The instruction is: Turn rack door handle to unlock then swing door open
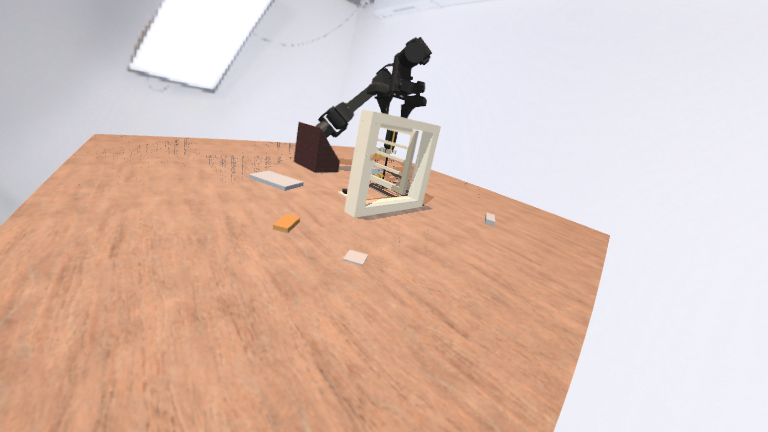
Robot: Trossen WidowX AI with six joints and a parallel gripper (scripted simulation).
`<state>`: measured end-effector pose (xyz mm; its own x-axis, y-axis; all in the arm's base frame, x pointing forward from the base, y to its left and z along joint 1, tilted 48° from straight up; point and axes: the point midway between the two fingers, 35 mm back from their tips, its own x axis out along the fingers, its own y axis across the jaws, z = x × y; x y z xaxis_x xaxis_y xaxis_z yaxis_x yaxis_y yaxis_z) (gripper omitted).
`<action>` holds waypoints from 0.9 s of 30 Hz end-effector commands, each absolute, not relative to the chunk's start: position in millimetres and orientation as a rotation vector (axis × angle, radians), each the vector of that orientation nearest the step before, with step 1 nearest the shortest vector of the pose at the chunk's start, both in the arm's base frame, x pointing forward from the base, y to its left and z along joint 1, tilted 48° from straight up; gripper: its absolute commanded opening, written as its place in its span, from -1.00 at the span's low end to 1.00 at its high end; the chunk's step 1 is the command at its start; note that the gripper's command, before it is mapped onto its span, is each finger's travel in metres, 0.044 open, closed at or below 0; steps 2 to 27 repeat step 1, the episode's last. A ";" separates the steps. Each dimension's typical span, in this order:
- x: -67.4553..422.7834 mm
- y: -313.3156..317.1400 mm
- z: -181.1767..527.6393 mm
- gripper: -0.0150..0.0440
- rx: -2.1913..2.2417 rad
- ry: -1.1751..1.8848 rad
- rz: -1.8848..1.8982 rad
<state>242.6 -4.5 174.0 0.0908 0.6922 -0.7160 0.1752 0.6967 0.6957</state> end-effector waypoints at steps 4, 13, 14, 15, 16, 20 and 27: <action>241.4 -10.8 180.4 0.50 0.762 1.442 0.414; 241.4 -10.8 180.4 0.50 0.762 1.442 0.414; 241.4 -10.8 180.4 0.50 0.762 1.442 0.414; 241.4 -10.8 180.4 0.50 0.762 1.442 0.414; 241.4 -10.8 180.4 0.50 0.762 1.442 0.414; 241.4 -10.8 180.4 0.50 0.762 1.442 0.414; 241.4 -10.8 180.4 0.50 0.762 1.442 0.414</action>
